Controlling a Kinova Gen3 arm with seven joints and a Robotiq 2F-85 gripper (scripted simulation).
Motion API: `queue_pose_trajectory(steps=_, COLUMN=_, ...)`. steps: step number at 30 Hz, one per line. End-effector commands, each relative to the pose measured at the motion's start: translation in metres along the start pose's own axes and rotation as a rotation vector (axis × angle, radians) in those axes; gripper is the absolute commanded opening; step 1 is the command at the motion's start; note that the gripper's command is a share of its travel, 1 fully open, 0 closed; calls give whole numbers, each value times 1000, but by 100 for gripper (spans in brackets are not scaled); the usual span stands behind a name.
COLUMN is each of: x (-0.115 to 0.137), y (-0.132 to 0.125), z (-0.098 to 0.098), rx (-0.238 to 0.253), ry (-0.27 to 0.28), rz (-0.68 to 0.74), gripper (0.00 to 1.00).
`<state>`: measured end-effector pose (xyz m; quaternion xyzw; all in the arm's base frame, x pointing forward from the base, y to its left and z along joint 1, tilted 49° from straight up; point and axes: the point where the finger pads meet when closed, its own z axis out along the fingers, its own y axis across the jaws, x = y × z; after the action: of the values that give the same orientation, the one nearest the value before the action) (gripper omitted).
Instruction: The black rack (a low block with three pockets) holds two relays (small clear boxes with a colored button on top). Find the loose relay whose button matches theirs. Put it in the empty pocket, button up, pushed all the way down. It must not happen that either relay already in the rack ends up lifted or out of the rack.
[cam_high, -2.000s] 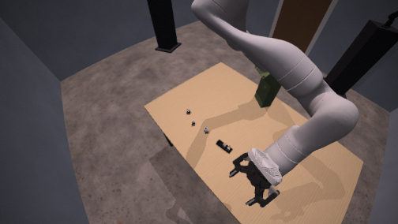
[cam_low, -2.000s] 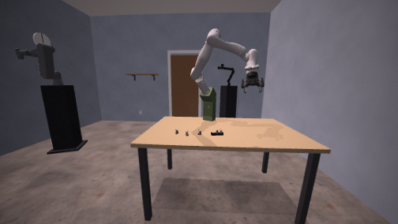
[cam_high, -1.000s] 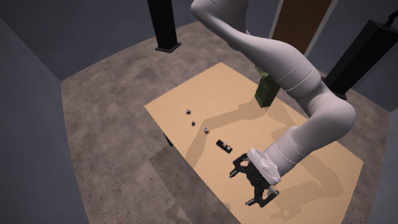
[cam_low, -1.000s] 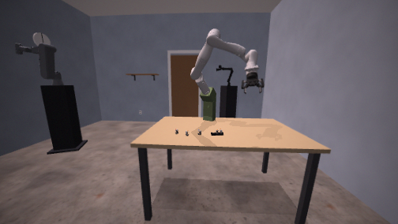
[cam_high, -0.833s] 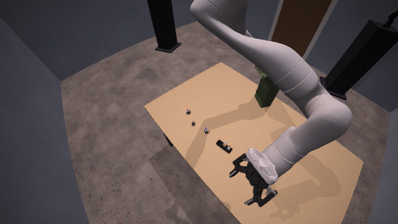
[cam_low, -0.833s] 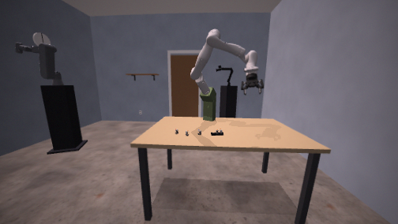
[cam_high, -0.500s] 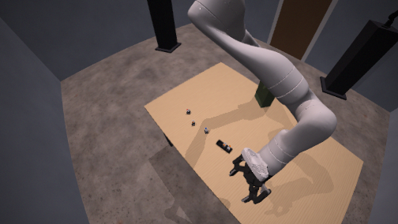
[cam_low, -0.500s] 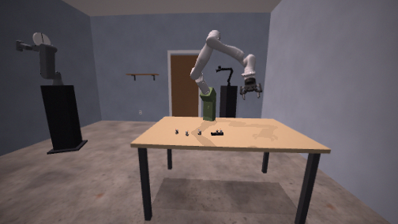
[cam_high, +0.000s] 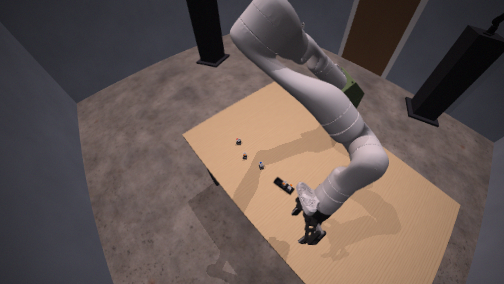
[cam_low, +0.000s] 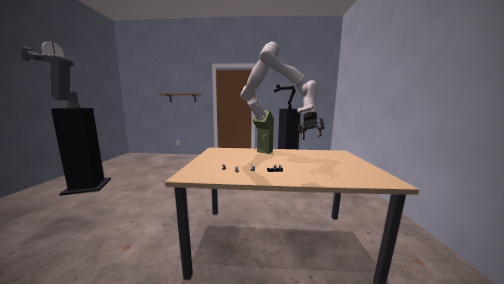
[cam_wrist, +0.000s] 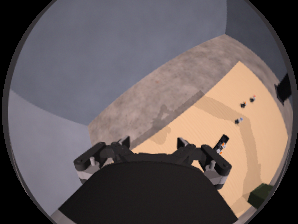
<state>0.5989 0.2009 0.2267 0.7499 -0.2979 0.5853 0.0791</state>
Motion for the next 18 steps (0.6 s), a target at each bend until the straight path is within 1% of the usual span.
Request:
queue_pose_trajectory(steps=1, x=-10, y=28, z=23, rx=-21, ry=-25, rz=69, gripper=100)
queue_pose_trajectory(steps=6, x=-28, y=64, z=42, rx=-61, ry=-77, rz=191, gripper=100)
queue_pose_trajectory(steps=8, x=-28, y=64, z=42, rx=-61, ry=-77, rz=191, gripper=100)
queue_pose_trajectory(steps=13, x=-47, y=102, z=57, rx=-114, ry=-127, rz=314, gripper=100)
queue_pose_trajectory(steps=18, x=-64, y=141, z=66, rx=-177, ry=-169, rz=430, gripper=100)
